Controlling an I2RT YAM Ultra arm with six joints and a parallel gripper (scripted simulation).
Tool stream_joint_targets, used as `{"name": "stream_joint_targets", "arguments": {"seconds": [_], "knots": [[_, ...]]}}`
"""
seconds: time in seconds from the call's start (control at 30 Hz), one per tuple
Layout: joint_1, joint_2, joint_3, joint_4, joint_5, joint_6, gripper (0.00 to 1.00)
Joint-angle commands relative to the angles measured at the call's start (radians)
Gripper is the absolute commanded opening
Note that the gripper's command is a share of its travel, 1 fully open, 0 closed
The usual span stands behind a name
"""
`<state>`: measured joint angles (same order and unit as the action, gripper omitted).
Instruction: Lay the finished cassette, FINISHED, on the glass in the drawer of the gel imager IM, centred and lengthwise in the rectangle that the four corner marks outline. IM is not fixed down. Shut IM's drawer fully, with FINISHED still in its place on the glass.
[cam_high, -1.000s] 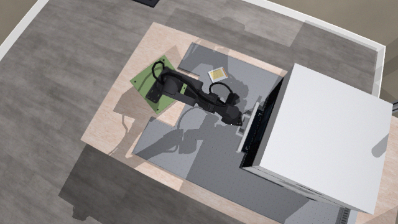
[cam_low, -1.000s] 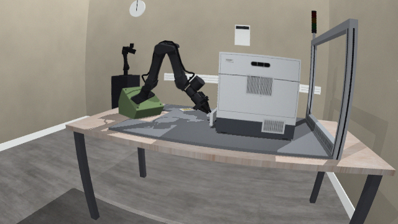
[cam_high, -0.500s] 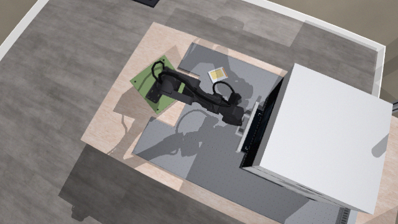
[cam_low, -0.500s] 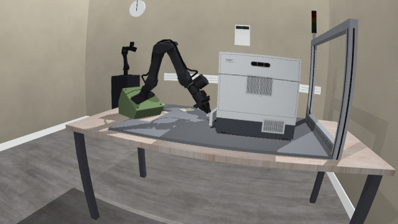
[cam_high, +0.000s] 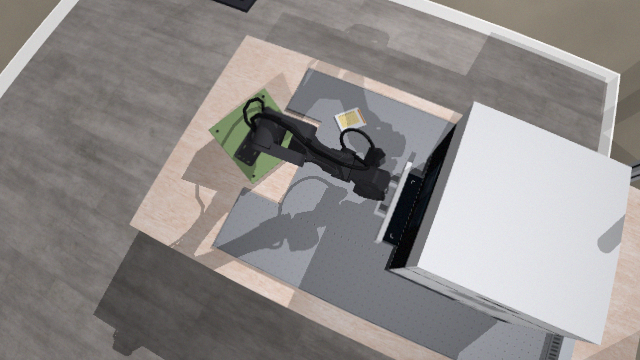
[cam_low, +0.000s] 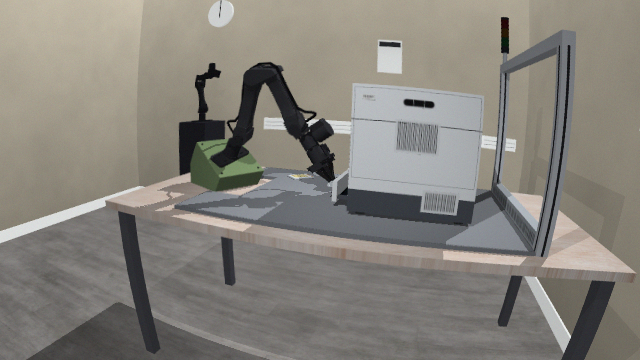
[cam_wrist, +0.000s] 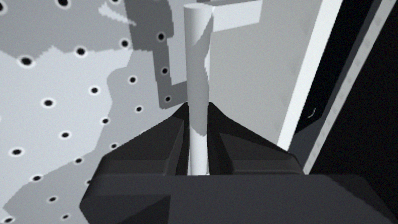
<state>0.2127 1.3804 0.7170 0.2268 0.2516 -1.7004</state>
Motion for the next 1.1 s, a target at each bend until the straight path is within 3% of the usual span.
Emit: {"name": "stream_joint_targets", "arguments": {"seconds": [0.0, 0.4, 1.07], "knots": [[0.016, -0.040, -0.023, -0.061, 0.016, 0.015, 0.00], [0.019, -0.083, -0.087, -0.042, 0.018, 0.017, 0.00], [0.019, -0.087, -0.085, -0.043, 0.019, 0.017, 0.00]]}}
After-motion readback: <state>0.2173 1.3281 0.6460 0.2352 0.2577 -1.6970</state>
